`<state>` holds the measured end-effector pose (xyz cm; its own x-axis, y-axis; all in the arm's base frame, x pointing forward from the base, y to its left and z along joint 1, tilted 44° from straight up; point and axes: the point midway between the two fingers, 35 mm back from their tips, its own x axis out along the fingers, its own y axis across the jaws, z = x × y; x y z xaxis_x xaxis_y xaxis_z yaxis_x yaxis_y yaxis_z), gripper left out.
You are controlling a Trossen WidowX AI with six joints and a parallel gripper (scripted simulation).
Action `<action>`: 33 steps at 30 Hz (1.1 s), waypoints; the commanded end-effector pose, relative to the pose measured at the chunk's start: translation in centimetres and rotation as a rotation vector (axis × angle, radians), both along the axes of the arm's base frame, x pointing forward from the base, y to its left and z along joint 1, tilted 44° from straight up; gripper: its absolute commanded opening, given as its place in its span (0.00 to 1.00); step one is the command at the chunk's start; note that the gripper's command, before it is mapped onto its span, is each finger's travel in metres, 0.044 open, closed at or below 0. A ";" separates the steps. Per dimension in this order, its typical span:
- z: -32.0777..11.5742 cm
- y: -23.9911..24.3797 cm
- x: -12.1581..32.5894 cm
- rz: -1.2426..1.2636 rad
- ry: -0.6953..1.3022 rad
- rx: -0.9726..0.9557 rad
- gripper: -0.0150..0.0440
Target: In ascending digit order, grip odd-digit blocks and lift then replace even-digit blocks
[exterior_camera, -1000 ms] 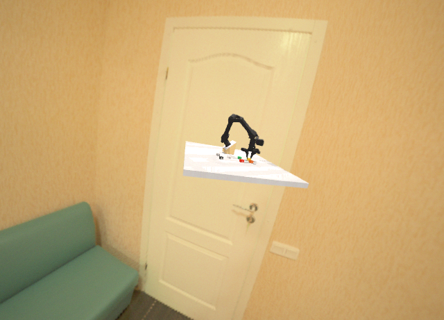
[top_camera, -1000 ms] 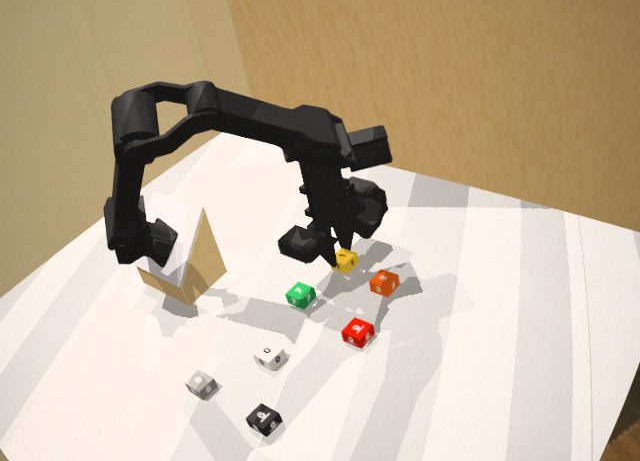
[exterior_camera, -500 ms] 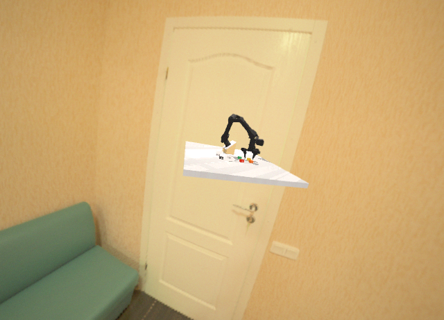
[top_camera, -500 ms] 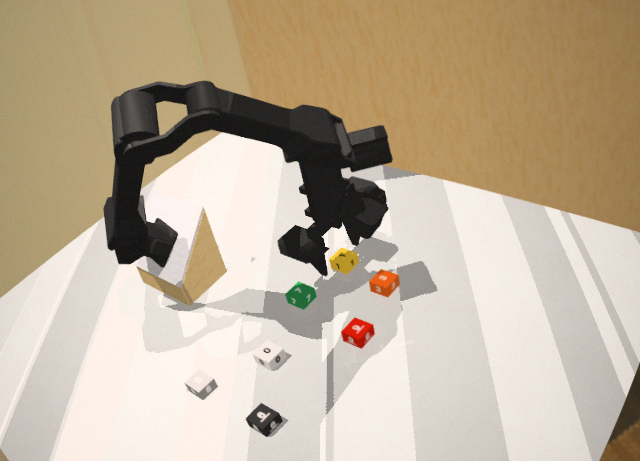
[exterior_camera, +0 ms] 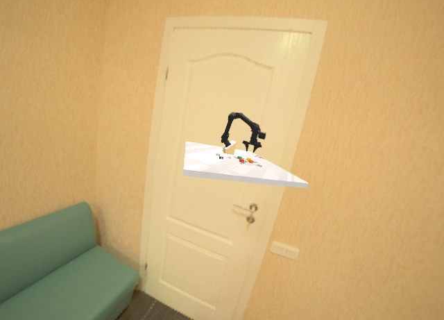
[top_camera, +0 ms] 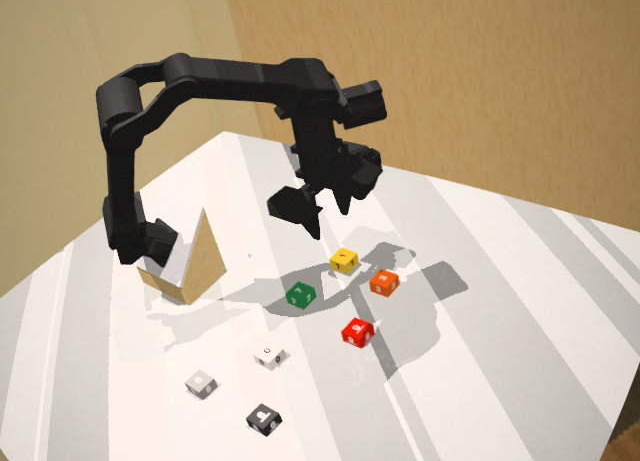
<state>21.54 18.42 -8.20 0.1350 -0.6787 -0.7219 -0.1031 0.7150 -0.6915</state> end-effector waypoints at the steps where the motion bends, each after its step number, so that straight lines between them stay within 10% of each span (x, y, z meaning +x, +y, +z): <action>1: 3.5 3.3 -0.7 0.006 -0.015 0.028 0.58; 15: 3.5 3.3 -0.4 0.006 -0.015 0.028 0.46; 26: 5.6 3.0 8.2 0.006 -0.021 0.026 0.46; 33: -0.2 -2.2 9.5 0.006 -0.023 0.024 0.77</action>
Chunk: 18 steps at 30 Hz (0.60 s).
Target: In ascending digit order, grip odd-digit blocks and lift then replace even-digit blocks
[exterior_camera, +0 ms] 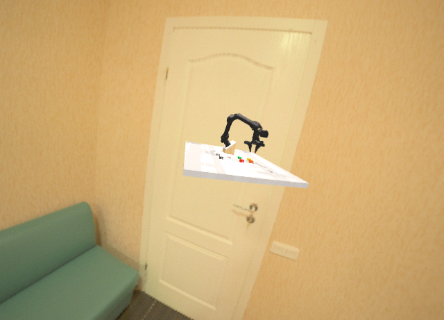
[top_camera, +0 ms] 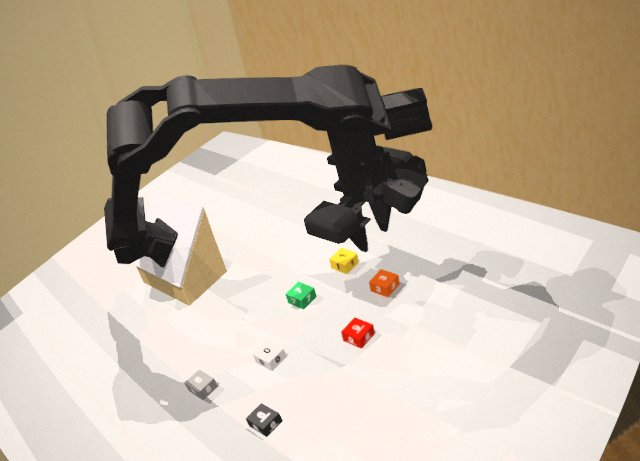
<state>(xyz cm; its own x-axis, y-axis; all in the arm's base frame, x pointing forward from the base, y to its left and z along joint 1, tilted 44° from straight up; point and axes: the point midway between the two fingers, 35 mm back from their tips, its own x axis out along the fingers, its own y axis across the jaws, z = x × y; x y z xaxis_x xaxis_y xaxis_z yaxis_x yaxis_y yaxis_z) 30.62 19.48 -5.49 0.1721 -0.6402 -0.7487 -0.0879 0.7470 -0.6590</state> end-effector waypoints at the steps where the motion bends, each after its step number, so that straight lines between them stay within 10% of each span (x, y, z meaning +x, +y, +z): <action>1: -3.1 -3.4 0.4 -0.008 0.015 -0.026 0.81; 18: -4.2 -4.4 0.7 -0.007 0.015 -0.026 0.93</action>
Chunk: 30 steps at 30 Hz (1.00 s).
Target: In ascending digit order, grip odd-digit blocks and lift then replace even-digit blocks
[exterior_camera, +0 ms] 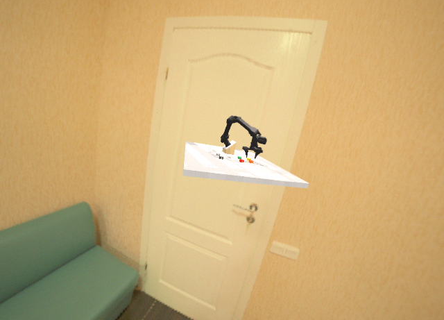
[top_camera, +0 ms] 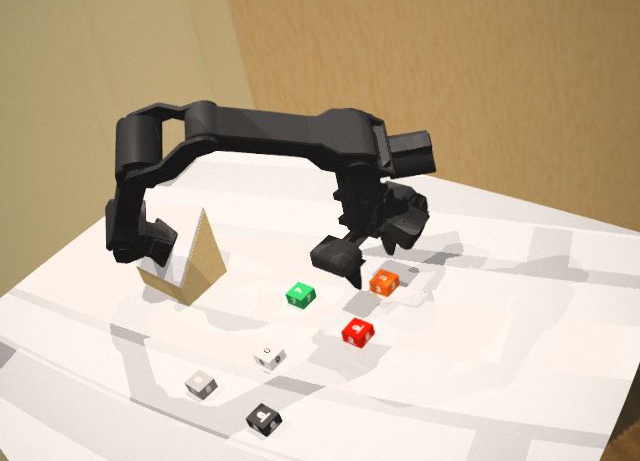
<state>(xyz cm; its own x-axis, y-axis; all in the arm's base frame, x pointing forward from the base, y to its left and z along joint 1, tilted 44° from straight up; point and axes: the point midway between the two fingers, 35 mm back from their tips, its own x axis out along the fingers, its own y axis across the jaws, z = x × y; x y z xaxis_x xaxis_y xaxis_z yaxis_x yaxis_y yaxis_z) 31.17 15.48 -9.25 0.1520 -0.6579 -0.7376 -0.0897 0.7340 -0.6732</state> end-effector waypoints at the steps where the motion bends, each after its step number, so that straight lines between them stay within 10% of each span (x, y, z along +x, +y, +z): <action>1: -0.5 -0.5 0.2 0.005 -0.001 -0.005 0.93; 15: -1.9 -1.9 0.4 0.004 -0.002 -0.006 0.93; 25: -1.9 -1.9 0.4 0.004 -0.002 -0.006 0.49; 30: -1.9 -1.9 0.4 0.004 -0.002 -0.006 0.46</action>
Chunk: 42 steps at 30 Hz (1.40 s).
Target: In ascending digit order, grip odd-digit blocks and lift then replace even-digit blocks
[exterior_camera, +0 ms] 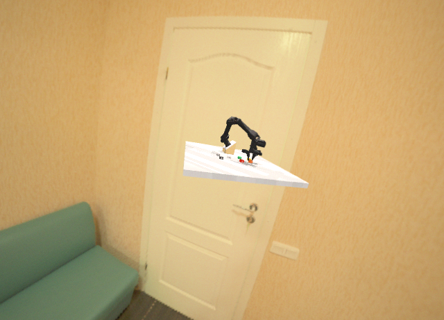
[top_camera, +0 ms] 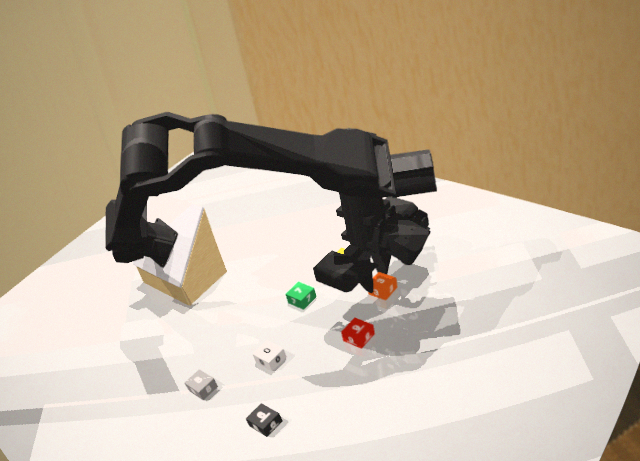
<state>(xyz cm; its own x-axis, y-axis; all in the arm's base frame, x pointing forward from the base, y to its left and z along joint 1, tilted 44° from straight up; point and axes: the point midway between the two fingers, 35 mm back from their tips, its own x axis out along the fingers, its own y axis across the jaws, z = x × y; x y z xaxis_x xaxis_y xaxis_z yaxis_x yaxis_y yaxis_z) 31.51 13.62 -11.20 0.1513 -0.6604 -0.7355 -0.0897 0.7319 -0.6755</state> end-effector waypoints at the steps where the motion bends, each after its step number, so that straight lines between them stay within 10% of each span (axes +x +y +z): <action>1: 0.0 0.0 0.1 0.005 -0.002 -0.003 0.46; 11: 0.0 0.0 0.1 0.005 -0.002 -0.003 0.46; 22: 0.0 0.0 0.1 0.005 -0.002 -0.003 0.93; 34: 2.7 2.4 -0.5 0.005 -0.002 -0.002 0.93; 42: 8.6 7.8 -1.8 0.005 0.000 0.001 0.58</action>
<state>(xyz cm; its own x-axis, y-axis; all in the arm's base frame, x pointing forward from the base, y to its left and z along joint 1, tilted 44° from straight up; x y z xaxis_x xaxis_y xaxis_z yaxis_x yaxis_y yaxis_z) 30.40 18.98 -5.32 0.1425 -0.6719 -0.7268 -0.0970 0.7212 -0.6859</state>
